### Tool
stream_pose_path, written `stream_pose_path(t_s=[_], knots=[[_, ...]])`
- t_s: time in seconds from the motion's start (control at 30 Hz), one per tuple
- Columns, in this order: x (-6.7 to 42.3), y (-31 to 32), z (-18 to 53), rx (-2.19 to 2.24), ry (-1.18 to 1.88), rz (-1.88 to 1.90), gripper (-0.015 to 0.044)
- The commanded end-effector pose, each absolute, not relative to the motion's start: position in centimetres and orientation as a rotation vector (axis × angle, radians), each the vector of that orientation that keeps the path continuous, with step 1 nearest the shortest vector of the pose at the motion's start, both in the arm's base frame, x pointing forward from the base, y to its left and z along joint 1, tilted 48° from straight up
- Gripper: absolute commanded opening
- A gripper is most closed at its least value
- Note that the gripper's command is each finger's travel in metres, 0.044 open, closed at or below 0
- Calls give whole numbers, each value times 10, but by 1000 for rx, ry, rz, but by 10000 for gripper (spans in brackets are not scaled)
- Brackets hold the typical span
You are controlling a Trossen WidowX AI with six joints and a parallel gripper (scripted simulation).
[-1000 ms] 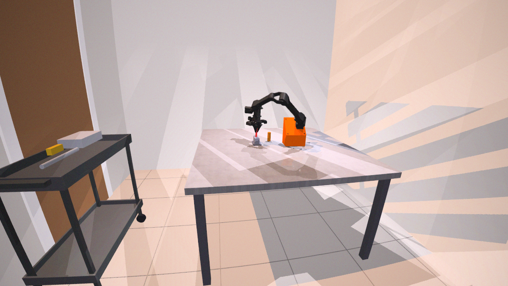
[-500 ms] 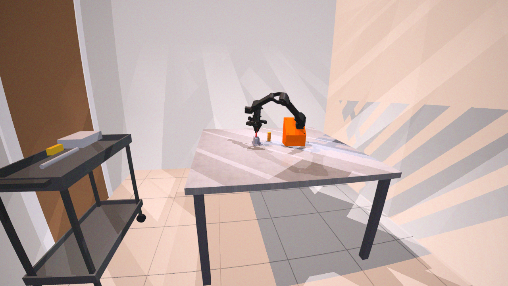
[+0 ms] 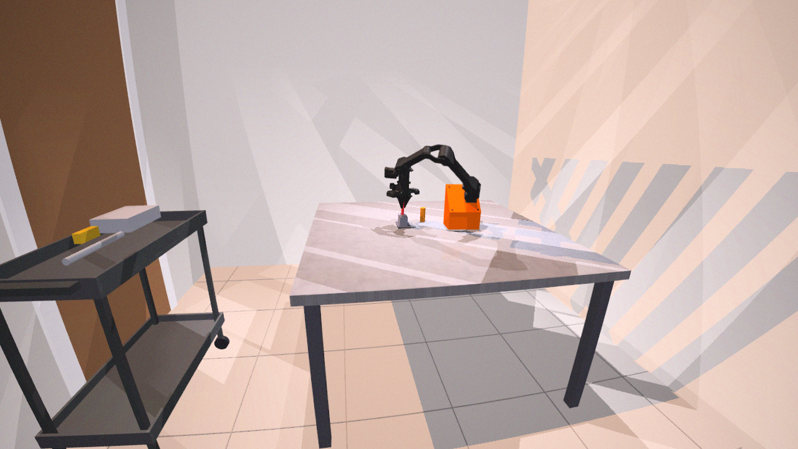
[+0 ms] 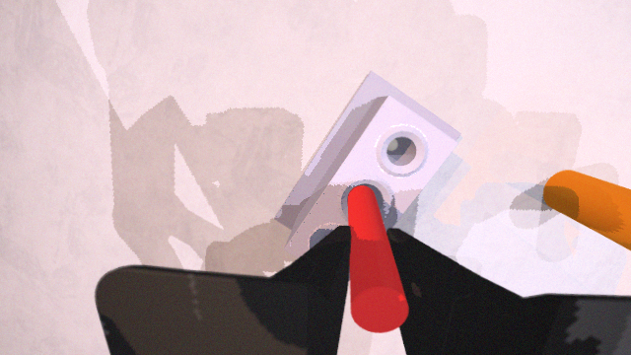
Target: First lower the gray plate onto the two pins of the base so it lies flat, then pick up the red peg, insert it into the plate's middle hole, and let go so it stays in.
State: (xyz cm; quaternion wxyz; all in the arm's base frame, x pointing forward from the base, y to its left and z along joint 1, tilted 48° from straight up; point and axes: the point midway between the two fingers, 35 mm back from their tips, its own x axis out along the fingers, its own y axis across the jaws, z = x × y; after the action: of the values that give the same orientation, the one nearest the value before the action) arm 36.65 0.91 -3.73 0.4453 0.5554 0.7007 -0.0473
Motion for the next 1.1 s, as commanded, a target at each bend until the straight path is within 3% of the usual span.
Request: stream_pose_path(t_s=[0.0, 0.1, 1.07], knots=[[367, 9, -37, 1376, 1736, -117, 79], [367, 9, -37, 1376, 1736, -117, 150], [362, -4, -29, 1389, 1751, -126, 150]])
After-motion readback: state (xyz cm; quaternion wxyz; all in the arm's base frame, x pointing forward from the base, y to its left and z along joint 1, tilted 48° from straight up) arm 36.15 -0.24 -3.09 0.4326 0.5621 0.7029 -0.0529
